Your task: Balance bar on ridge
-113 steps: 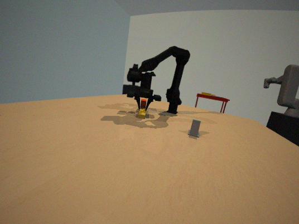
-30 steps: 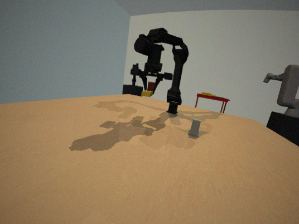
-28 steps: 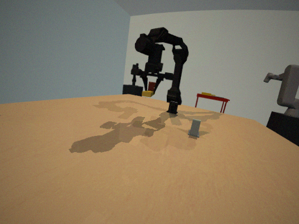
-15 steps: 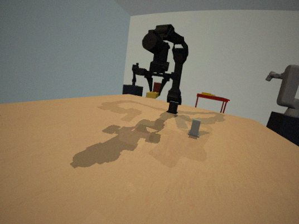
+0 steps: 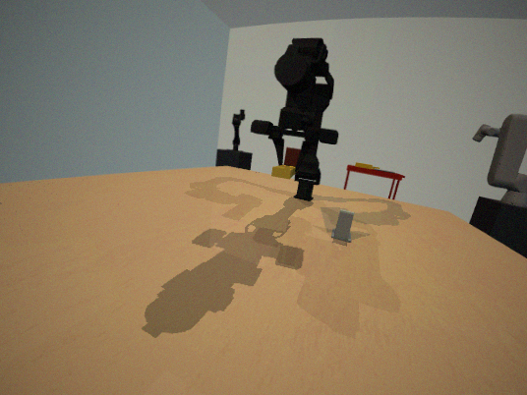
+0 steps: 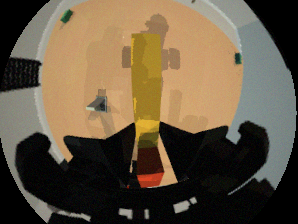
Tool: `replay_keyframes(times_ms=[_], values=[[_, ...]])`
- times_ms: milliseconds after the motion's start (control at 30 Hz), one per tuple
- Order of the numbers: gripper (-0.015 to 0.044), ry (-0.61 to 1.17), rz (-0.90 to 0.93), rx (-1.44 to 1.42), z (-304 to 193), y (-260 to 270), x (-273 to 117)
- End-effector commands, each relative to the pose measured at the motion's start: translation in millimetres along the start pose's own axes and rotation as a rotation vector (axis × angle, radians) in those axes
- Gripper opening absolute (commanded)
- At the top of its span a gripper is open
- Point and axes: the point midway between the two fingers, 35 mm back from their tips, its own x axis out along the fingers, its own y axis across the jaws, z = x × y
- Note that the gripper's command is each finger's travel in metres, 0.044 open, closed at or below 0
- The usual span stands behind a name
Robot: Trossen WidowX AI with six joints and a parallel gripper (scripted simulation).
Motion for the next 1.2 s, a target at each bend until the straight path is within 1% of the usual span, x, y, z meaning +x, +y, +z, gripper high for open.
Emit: replay_keyframes(times_ms=[0, 600, 1167], values=[[0.0000, -0.002, 0.002, 0.015, 6.5, 10.0, -0.8], [0.0000, -0.004, 0.008, 0.084, 30.9, 71.0, 1.1], [0.0000, -0.004, 0.015, 0.150, 41.6, 134.0, 4.3]])
